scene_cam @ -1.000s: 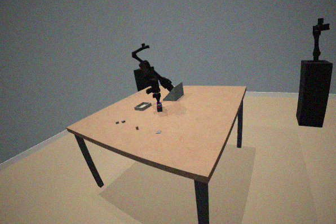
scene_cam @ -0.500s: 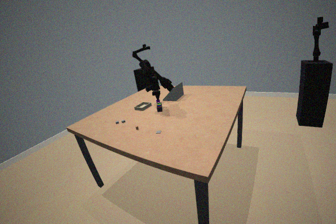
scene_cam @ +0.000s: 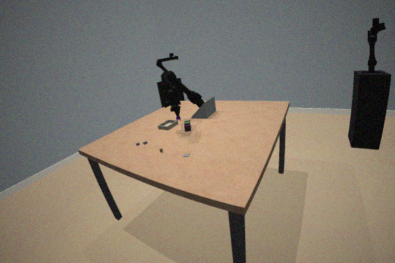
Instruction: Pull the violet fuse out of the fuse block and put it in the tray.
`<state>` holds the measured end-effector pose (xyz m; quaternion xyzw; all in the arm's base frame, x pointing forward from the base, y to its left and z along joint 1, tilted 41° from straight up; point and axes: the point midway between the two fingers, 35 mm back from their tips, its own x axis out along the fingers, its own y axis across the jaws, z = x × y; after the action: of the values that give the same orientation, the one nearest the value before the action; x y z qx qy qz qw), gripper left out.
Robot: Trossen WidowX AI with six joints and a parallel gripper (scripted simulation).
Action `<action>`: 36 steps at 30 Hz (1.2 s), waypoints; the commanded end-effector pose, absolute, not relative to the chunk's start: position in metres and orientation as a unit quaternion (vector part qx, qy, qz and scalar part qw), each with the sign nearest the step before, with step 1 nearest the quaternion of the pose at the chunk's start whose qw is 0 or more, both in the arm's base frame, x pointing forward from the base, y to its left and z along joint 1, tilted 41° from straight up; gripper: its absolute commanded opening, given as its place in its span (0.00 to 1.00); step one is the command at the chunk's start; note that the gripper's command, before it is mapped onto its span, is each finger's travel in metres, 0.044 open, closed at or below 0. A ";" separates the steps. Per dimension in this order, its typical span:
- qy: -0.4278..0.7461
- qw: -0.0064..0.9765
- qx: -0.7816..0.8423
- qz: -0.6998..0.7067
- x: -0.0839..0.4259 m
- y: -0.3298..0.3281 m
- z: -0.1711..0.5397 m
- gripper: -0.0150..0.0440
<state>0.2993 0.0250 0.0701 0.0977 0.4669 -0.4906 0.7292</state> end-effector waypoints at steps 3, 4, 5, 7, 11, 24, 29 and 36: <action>0.467 0.731 0.095 -0.489 0.299 -0.006 0.097 0.25; 0.466 0.731 0.095 -0.489 0.299 -0.012 0.102 0.25; 0.466 0.731 0.095 -0.489 0.298 -0.017 0.107 0.25; 0.465 0.732 0.094 -0.489 0.296 -0.028 0.116 0.25; 0.463 0.732 0.092 -0.491 0.290 -0.051 0.134 0.25; 0.458 0.732 0.086 -0.497 0.275 -0.087 0.160 0.25; 0.458 0.732 0.086 -0.497 0.276 -0.092 0.154 0.25; 0.457 0.732 0.086 -0.497 0.278 -0.099 0.146 0.25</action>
<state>0.2770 -0.0961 0.1494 0.0879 0.4566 -0.4980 0.7320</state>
